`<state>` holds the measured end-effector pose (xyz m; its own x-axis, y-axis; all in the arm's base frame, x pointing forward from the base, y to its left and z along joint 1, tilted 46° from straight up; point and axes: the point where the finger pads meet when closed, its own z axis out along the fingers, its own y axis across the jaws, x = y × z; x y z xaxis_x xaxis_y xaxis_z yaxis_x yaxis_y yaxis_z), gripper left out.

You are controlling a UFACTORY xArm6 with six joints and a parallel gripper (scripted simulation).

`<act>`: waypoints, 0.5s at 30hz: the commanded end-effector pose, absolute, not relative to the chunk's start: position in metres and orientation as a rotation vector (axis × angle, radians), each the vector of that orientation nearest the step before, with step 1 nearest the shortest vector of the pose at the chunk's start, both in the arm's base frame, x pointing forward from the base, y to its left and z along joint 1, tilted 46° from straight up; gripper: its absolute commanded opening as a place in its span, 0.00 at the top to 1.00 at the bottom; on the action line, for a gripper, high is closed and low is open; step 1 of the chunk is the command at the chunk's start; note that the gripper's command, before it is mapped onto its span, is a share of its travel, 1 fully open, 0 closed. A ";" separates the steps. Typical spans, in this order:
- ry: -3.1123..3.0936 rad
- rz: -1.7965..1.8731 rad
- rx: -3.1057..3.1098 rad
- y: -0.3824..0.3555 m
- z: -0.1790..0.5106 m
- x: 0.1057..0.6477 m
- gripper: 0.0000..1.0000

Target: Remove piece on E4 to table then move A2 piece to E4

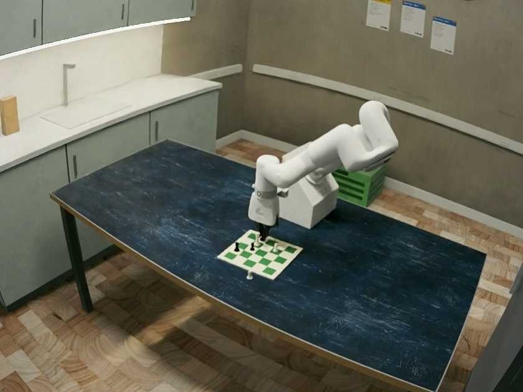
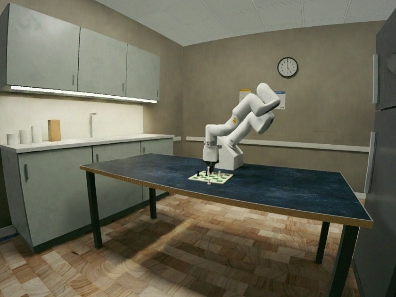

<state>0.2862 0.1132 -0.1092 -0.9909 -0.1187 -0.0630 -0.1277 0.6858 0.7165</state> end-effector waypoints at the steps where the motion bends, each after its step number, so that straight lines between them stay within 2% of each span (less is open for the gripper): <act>1: 2.872 1.221 -0.209 0.113 -0.109 0.287 1.00; 3: 2.872 1.221 -0.209 0.113 -0.109 0.287 1.00; 4: 2.872 1.221 -0.209 0.113 -0.109 0.287 0.92; 6: 2.872 1.221 -0.209 0.113 -0.109 0.287 0.92; 7: 2.872 1.221 -0.209 0.113 -0.109 0.287 0.85; 9: 2.872 1.221 -0.209 0.113 -0.109 0.287 0.85; 10: 2.872 1.221 -0.209 0.113 -0.109 0.287 0.77; 14: 2.872 1.221 -0.209 0.113 -0.109 0.287 0.77; 15: 2.872 1.221 -0.209 0.113 -0.109 0.287 0.69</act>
